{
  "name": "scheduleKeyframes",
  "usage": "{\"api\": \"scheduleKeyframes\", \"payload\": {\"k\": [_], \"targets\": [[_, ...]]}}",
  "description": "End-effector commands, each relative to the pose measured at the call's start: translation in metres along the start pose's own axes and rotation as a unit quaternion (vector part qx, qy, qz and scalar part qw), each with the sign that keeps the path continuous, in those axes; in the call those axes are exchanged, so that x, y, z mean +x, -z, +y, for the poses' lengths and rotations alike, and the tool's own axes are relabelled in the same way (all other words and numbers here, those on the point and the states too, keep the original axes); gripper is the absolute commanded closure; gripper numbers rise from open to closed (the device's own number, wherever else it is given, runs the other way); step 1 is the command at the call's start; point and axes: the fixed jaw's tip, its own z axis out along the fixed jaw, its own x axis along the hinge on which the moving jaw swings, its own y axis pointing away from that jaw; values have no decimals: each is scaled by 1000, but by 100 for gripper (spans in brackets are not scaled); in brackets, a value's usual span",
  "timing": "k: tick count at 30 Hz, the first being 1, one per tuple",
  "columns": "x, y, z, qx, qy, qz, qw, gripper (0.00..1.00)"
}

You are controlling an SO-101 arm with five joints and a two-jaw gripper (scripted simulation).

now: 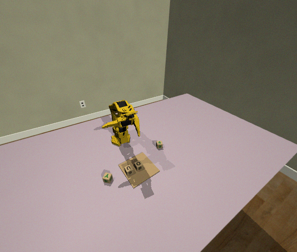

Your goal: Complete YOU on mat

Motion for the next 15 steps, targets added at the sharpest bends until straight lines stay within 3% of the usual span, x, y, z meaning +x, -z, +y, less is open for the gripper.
{"api": "scheduleKeyframes", "payload": {"k": [1,15], "targets": [[-18,10,2,-5,5,-39,999,0],[-1,9,1,-2,13,13,1000,0]]}}
